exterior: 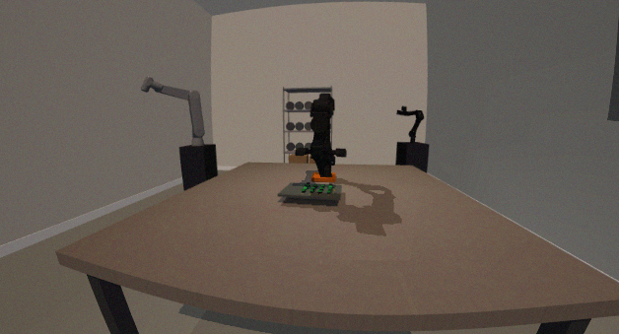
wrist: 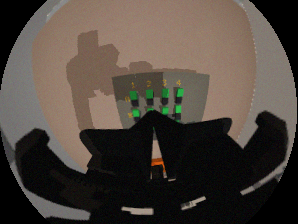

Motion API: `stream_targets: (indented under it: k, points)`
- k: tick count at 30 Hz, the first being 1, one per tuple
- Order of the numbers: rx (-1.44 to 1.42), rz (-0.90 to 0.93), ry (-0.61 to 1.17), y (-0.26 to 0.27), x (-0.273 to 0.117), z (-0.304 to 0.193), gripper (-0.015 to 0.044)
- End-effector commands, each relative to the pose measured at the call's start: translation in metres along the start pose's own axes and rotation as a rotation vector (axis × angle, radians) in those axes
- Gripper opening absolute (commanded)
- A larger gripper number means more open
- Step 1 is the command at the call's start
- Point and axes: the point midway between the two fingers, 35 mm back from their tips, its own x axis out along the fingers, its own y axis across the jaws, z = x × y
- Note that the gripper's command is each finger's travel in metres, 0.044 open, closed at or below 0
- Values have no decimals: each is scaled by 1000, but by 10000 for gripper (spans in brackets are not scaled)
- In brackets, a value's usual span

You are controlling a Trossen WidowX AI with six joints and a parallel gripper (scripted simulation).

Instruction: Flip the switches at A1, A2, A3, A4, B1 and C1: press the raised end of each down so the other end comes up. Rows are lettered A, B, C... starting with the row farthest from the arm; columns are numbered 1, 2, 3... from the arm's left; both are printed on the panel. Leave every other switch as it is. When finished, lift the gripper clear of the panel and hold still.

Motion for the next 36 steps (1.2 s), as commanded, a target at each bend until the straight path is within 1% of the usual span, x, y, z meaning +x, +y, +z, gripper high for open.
stream_targets:
  k: [1,5,9,12,13,19,22,36]
  points:
    - [-4,1,10,-2,-7,0,0]
    - [-4,-1,9,-33,-7,17,0]
    - [-4,-1,11,-33,-4,17,0]
    - [-4,-1,33,-33,25,18,0]
    - [-4,-1,35,-33,28,18,0]
    - [-4,-1,35,-33,28,18,0]
    - [-4,-1,35,-33,37,17,0]
    - [-4,-1,35,-33,51,17,0]
